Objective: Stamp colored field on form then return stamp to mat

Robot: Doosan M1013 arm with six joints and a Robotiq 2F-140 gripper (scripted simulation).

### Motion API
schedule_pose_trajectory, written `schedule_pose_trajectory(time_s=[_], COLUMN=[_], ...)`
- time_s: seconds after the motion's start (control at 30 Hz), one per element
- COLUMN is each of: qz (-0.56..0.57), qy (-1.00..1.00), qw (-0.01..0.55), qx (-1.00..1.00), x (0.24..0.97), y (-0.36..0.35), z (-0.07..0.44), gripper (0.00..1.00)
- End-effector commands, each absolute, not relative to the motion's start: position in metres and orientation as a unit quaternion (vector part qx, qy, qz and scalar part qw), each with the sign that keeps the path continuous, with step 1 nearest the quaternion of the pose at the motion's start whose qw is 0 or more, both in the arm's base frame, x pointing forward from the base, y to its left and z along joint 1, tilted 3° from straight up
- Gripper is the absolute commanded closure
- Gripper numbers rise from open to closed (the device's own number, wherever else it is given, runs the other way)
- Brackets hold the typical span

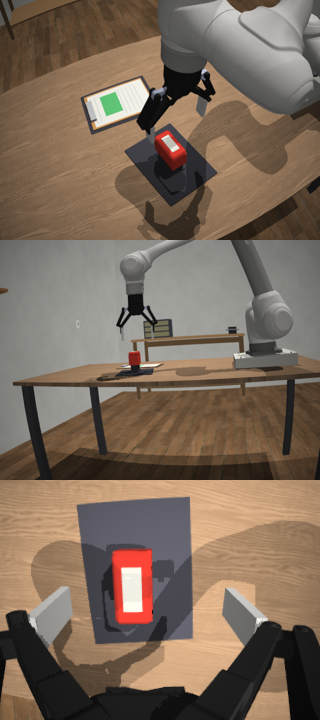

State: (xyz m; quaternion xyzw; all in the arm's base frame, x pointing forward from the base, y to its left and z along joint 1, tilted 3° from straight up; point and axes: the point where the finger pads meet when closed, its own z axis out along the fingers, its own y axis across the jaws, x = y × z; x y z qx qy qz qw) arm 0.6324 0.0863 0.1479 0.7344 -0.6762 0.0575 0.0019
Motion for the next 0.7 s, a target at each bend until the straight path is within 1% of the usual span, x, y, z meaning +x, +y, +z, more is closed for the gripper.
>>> schedule_pose_trajectory(time_s=[0.0,0.67], qz=[0.022,0.019], qy=[-0.668,-0.668], qw=[-0.016,-0.018], qx=[0.743,0.744], x=[0.6503,0.6521], y=[0.0903,0.0910], z=[0.1493,0.1500], gripper=[0.00,0.00])
